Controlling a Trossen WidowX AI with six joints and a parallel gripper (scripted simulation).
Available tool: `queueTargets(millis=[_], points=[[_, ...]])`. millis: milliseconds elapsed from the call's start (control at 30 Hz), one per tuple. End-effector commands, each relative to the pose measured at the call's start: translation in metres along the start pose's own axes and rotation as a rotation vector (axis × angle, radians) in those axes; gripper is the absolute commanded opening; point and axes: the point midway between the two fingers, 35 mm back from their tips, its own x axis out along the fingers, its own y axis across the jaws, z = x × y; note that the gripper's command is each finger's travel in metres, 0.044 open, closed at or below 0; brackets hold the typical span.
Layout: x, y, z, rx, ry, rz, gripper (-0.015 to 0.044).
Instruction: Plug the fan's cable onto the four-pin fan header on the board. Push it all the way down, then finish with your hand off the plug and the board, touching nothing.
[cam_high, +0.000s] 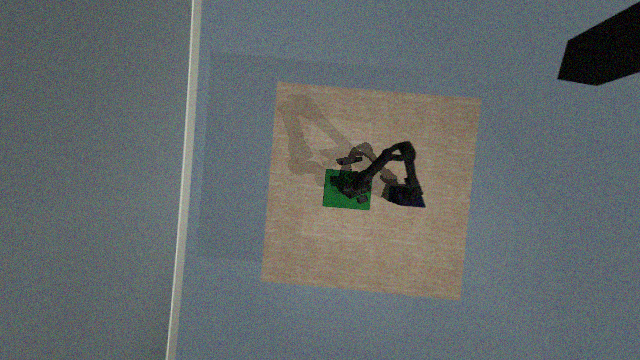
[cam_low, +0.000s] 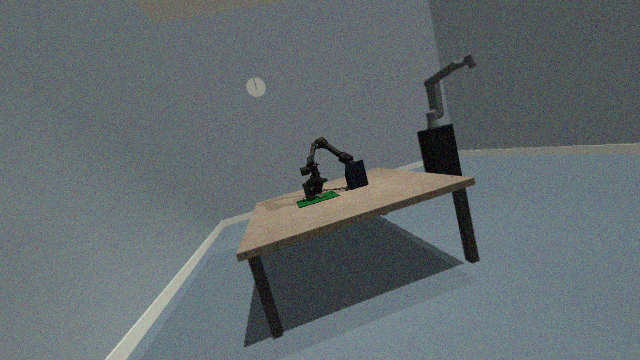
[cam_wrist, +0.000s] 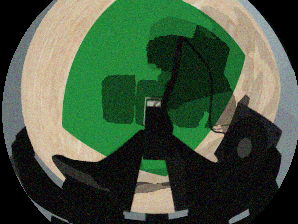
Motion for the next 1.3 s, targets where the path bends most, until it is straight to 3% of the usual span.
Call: queueTargets(millis=[0, 1267], points=[[-0.0005, -0.0014, 0.0009, 0.005, -0.001, -0.004, 0.0000], [0.0017, 0.0007, -0.0015, -0.006, -0.001, -0.004, 0.0000]])
